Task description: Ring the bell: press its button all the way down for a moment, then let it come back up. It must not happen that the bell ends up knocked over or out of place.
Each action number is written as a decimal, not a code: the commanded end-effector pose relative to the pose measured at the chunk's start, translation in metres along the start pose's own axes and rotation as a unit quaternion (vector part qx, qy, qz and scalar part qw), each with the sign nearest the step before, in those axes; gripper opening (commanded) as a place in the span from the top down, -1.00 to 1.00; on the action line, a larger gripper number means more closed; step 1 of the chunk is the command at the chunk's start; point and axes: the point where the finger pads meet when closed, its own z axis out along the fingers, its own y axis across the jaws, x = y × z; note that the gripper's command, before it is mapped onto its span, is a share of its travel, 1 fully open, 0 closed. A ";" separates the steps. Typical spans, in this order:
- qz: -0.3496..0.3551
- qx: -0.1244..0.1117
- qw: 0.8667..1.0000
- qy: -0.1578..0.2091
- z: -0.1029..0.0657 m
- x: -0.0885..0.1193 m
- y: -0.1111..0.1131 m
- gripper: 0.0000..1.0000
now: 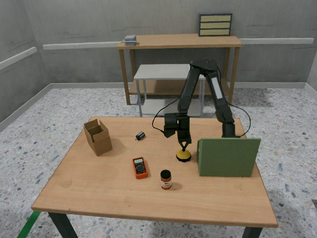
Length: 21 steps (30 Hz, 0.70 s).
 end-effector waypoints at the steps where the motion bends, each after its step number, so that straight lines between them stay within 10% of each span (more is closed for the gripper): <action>1: 0.001 0.005 1.000 -0.003 0.006 -0.002 0.002 1.00; 21: 0.008 0.005 1.000 -0.018 -0.002 -0.013 0.003 1.00</action>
